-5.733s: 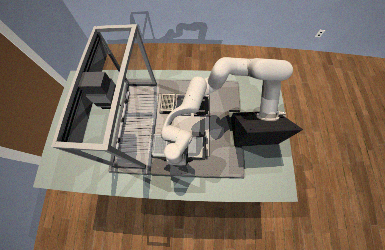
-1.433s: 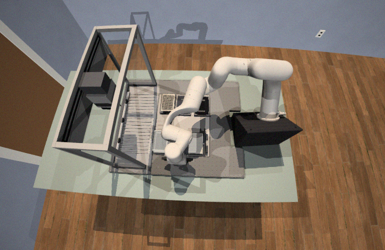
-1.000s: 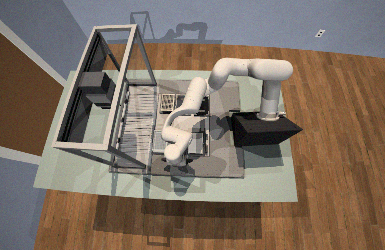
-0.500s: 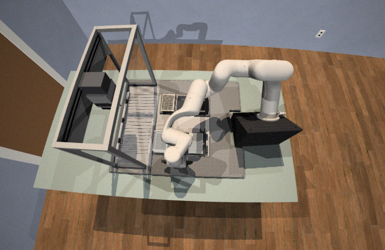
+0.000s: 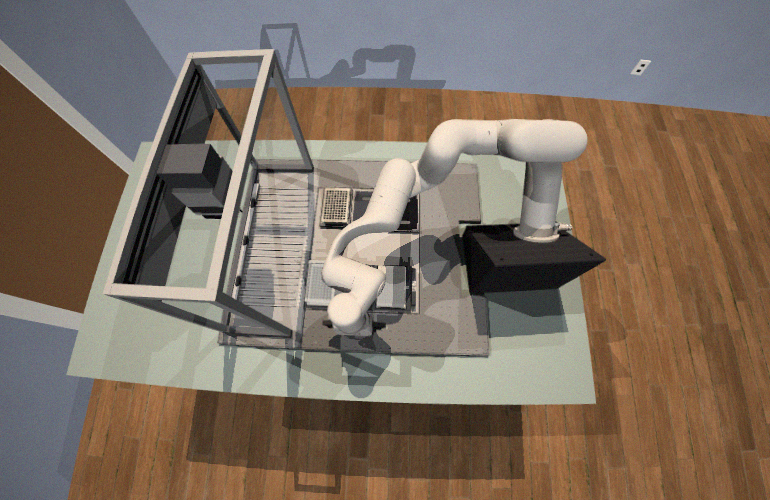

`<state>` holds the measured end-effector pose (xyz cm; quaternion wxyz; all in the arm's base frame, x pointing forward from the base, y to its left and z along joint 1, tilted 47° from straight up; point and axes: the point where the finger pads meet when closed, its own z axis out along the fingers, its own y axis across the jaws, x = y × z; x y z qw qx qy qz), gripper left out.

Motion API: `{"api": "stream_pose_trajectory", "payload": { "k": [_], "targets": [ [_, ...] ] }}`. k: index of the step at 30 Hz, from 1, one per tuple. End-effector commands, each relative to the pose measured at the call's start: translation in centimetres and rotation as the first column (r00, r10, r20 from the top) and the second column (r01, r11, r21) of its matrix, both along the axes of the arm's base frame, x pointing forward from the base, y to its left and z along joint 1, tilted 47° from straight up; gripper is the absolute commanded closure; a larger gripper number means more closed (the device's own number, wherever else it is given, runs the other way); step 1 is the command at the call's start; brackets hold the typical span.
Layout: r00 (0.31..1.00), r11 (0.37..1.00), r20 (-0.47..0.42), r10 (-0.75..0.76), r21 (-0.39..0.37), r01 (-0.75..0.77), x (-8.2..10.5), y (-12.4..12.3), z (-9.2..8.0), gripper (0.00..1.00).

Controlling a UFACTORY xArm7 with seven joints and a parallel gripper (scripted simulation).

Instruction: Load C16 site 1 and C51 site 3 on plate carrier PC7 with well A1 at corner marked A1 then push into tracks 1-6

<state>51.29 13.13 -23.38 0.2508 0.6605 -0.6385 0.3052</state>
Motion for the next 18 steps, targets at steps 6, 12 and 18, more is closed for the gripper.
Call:
{"api": "stream_pose_trajectory", "payload": {
  "k": [6,12,18],
  "targets": [
    [1.000,1.000,0.002,0.002,0.004,-0.002,-0.1,1.4,1.2,0.00],
    [1.000,1.000,0.002,0.002,0.004,-0.002,-0.1,1.9,1.6,0.00],
    [1.000,1.000,0.002,0.002,0.004,-0.002,-0.2,2.6,2.3,0.00]
  ]
}}
